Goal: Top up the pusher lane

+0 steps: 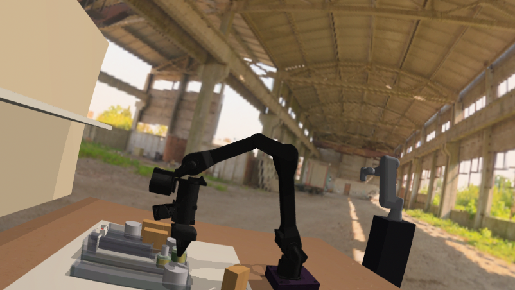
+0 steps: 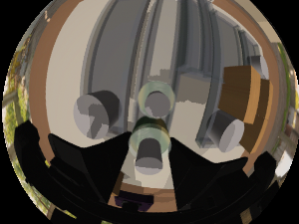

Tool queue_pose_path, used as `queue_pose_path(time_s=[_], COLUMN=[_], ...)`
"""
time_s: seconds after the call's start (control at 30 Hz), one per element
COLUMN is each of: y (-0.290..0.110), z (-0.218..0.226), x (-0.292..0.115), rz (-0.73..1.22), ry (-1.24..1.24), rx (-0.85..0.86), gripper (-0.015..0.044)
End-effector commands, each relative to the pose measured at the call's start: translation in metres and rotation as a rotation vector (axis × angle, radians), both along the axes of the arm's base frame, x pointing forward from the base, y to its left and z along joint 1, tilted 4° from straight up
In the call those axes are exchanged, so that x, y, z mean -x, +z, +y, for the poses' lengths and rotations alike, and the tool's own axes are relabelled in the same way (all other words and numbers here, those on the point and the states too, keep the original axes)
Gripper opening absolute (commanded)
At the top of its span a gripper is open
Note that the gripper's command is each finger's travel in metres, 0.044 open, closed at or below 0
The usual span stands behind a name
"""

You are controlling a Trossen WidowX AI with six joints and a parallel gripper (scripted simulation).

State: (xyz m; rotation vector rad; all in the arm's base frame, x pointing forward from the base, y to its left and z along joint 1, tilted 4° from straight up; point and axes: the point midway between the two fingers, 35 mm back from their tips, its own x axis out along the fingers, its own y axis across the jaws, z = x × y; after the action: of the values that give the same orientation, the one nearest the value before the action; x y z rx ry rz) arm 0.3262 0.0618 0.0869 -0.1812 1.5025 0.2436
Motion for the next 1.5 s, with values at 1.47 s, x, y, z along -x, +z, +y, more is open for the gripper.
queue_pose_path(time_s=[1.47], y=[-0.018], z=[0.001], x=[-0.006], rz=[-0.025], ry=[-0.006], rx=[-0.001], gripper=[0.0000])
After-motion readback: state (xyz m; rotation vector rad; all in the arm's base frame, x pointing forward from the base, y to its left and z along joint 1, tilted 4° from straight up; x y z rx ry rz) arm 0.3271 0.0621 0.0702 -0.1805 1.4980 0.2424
